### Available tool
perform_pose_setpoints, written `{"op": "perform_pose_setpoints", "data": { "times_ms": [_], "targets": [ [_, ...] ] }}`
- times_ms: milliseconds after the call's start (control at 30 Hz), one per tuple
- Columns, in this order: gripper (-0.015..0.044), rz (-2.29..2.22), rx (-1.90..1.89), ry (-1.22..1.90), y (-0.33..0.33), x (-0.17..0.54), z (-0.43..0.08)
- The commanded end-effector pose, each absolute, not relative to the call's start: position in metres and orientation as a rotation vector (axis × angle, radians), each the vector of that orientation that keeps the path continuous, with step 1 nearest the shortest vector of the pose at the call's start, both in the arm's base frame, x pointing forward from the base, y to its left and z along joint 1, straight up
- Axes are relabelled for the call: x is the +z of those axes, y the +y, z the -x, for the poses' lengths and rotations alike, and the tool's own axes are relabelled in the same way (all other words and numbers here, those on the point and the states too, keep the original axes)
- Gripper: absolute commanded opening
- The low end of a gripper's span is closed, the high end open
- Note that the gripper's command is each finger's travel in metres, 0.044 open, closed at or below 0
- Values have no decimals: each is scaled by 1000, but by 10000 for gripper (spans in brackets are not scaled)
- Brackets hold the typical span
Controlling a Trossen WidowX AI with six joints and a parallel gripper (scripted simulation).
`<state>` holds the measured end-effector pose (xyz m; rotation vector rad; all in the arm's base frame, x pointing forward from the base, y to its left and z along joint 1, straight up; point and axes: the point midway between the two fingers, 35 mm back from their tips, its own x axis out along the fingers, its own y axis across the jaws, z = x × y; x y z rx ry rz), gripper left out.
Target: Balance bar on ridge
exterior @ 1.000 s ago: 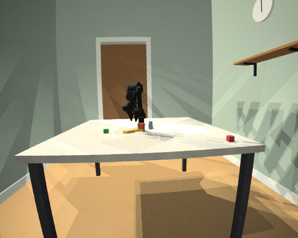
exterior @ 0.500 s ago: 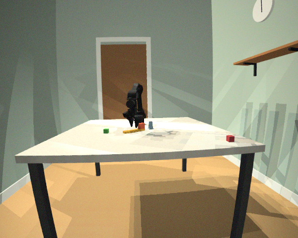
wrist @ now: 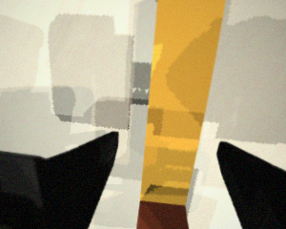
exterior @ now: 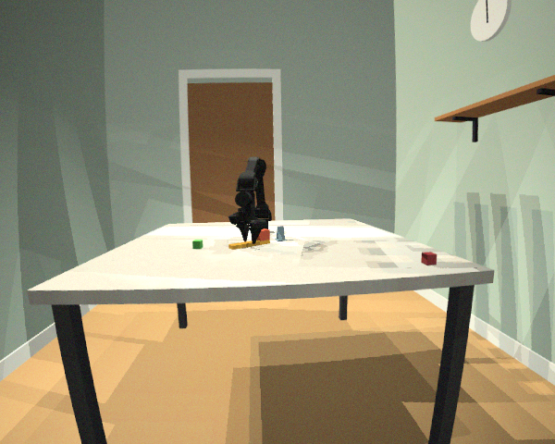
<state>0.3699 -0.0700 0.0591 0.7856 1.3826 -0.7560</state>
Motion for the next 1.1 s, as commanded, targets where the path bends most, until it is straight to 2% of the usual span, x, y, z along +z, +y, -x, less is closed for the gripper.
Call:
{"op": "perform_pose_setpoints", "data": {
  "times_ms": [0, 467, 667, 933, 1067],
  "targets": [
    [315, -783, -767, 1396, -70, 51, -368],
    [315, -783, -767, 1396, -70, 51, -368],
    [157, -784, -759, 1391, -70, 54, -369],
    [104, -784, -759, 1391, -70, 54, -369],
    [0, -784, -760, 1392, -70, 60, -370]
  ]
}}
